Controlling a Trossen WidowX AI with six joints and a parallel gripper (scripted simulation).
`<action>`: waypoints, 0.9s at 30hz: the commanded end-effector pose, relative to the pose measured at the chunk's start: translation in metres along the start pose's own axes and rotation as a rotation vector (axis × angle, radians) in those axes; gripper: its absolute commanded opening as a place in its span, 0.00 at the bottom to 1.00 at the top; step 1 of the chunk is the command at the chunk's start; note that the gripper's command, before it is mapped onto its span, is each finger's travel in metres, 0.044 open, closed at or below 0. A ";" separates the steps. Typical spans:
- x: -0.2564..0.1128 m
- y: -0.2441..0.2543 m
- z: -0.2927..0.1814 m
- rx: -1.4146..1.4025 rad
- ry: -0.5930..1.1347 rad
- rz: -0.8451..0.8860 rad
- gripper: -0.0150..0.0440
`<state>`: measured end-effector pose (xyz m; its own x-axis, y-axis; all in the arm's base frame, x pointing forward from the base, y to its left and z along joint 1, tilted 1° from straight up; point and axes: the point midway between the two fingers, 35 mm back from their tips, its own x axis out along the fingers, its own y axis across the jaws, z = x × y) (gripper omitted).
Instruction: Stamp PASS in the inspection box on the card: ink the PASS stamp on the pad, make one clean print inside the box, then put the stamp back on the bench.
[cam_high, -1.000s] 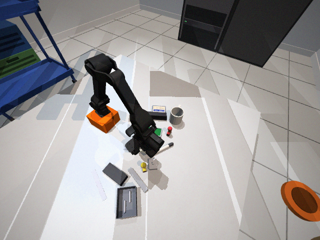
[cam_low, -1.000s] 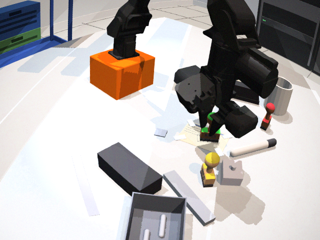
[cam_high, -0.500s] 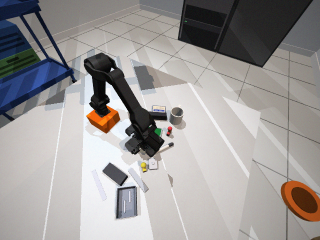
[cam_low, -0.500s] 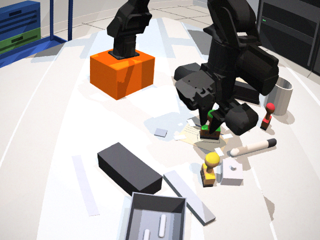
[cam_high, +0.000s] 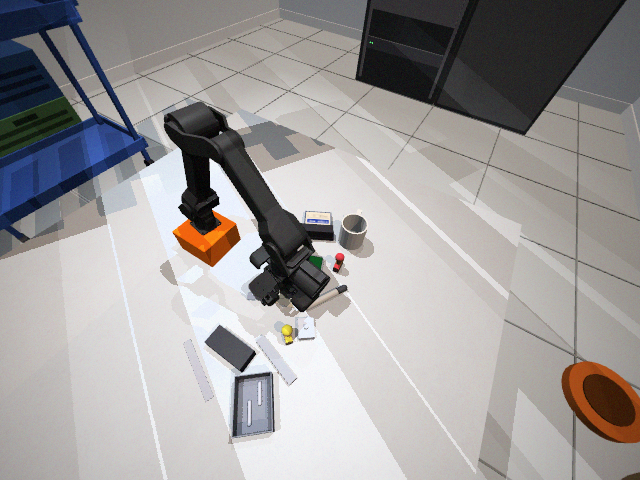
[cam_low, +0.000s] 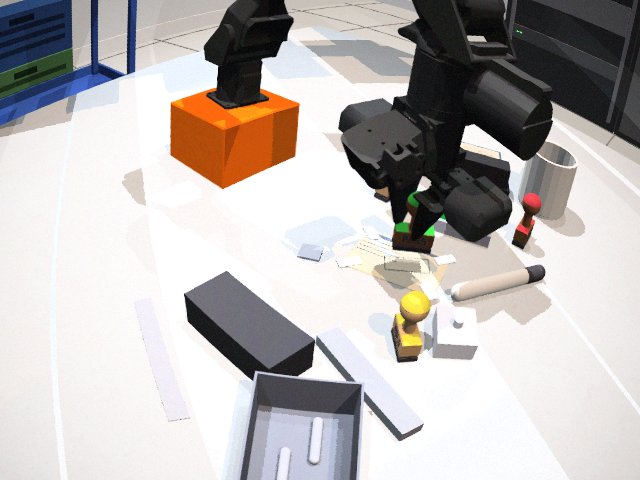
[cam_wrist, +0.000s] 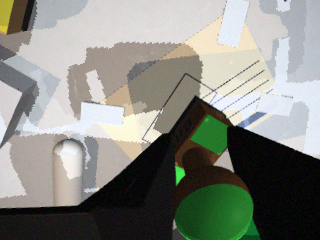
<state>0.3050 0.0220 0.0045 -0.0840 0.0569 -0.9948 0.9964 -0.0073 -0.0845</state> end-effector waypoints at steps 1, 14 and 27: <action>-0.007 0.001 0.000 0.003 -0.004 0.006 0.25; -0.028 -0.001 0.000 0.003 -0.004 0.006 0.25; -0.047 -0.005 0.000 0.003 -0.004 0.006 0.25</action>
<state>0.3035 0.0209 0.0480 -0.0822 0.0572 -0.9950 0.9965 -0.0107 -0.0830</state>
